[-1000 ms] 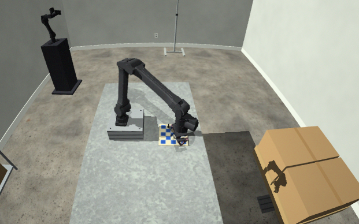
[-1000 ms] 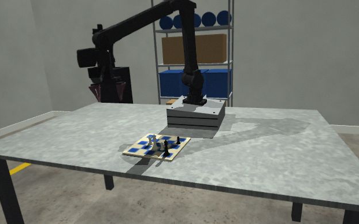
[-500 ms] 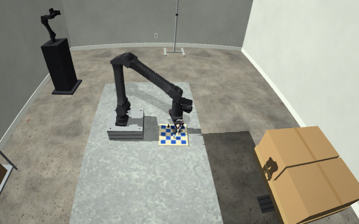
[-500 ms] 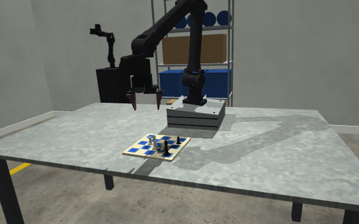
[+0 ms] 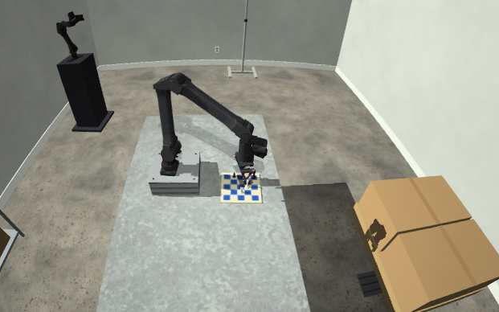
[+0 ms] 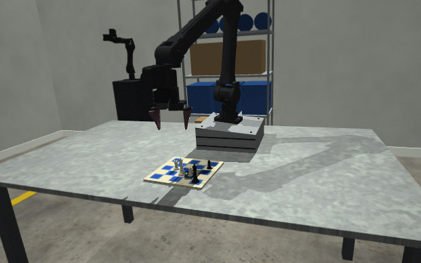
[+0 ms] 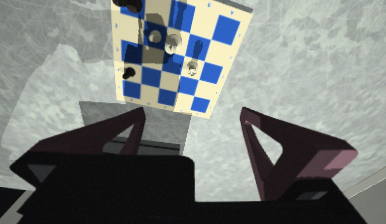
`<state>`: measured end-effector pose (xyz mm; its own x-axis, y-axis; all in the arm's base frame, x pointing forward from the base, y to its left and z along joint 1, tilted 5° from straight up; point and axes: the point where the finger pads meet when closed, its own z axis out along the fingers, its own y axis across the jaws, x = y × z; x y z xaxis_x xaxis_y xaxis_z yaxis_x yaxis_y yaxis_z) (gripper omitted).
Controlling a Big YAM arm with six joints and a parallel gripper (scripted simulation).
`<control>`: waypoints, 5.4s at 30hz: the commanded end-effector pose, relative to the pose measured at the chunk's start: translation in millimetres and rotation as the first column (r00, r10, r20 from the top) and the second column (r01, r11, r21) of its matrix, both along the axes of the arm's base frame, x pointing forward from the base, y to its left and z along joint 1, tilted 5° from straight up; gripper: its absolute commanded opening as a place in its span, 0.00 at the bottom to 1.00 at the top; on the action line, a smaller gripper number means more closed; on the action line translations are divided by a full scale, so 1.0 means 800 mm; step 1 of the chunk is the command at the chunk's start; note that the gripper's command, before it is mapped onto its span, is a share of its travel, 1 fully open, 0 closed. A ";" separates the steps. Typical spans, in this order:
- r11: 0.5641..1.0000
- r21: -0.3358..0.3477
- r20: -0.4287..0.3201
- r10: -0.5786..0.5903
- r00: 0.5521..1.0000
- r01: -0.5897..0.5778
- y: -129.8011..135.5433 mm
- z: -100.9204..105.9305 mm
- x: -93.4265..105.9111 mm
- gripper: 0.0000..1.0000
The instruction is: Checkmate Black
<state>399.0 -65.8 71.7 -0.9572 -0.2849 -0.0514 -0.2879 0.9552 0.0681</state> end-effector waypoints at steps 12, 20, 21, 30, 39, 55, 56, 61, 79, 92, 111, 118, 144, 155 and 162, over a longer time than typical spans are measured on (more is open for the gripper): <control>1.000 0.000 -0.011 -0.019 1.000 0.019 -0.003 -0.008 -0.004 1.00; 1.000 0.000 -0.011 -0.019 1.000 0.019 -0.003 -0.008 -0.004 1.00; 1.000 0.000 -0.011 -0.019 1.000 0.019 -0.003 -0.008 -0.004 1.00; 1.000 0.000 -0.011 -0.019 1.000 0.019 -0.003 -0.008 -0.004 1.00; 1.000 0.001 -0.012 -0.011 1.000 0.011 0.002 -0.026 -0.001 1.00; 1.000 -0.003 0.008 -0.002 1.000 0.002 0.009 -0.068 0.012 0.36; 1.000 -0.002 0.007 -0.002 1.000 0.002 0.009 -0.069 0.012 0.36; 1.000 -0.002 0.007 -0.002 1.000 0.002 0.009 -0.069 0.012 0.36; 1.000 -0.002 0.007 -0.002 1.000 0.002 0.009 -0.069 0.012 0.36; 1.000 0.001 -0.012 -0.003 1.000 0.003 0.011 -0.084 0.002 0.36; 1.000 0.001 -0.014 -0.004 1.000 0.004 0.013 -0.111 0.001 0.36; 1.000 0.001 -0.014 -0.004 1.000 0.004 0.014 -0.121 0.001 0.36; 1.000 0.001 -0.016 -0.003 1.000 0.003 0.016 -0.146 0.000 0.36; 1.000 0.001 -0.016 -0.003 1.000 0.003 0.016 -0.146 0.000 0.36; 1.000 0.001 -0.016 -0.003 1.000 0.003 0.016 -0.146 0.000 0.36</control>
<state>404.1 -60.1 -33.9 -0.9587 -0.2788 -0.0557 -0.2821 0.9571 0.0664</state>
